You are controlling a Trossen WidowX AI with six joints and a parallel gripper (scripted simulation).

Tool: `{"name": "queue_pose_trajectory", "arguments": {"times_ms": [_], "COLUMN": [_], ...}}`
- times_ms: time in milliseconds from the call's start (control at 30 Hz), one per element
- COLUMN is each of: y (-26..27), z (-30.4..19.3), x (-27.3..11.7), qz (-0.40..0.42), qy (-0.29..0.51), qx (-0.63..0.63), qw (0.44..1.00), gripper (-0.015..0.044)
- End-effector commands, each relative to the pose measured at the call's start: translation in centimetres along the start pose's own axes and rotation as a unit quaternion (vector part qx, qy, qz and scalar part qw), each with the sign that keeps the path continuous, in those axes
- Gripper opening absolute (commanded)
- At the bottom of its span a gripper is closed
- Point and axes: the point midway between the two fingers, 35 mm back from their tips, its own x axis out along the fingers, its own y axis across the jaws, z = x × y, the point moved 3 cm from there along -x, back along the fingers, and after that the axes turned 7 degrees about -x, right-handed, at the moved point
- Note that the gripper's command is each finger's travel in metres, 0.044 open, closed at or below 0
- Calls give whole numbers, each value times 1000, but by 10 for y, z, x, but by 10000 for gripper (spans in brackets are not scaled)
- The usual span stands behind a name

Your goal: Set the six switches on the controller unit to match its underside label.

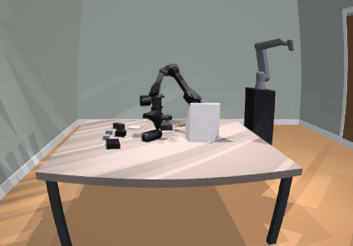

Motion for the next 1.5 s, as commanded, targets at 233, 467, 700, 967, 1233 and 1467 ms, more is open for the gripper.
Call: {"name": "queue_pose_trajectory", "arguments": {"times_ms": [233,467,700,967,1233,1467], "y": [-5,-6,-7,-8,-8,-8], "z": [8,22,22,22,22,22], "x": [-30,-29,-18,-5,7,15], "qz": [-9,-9,-9,-9,-9,-9], "qy": [-9,-9,-10,-9,-9,-9], "qx": [8,8,8,8,8,8], "qw": [1000,1000,1000,1000,1000,1000], "gripper": [0,0,0,0,0,0]}}
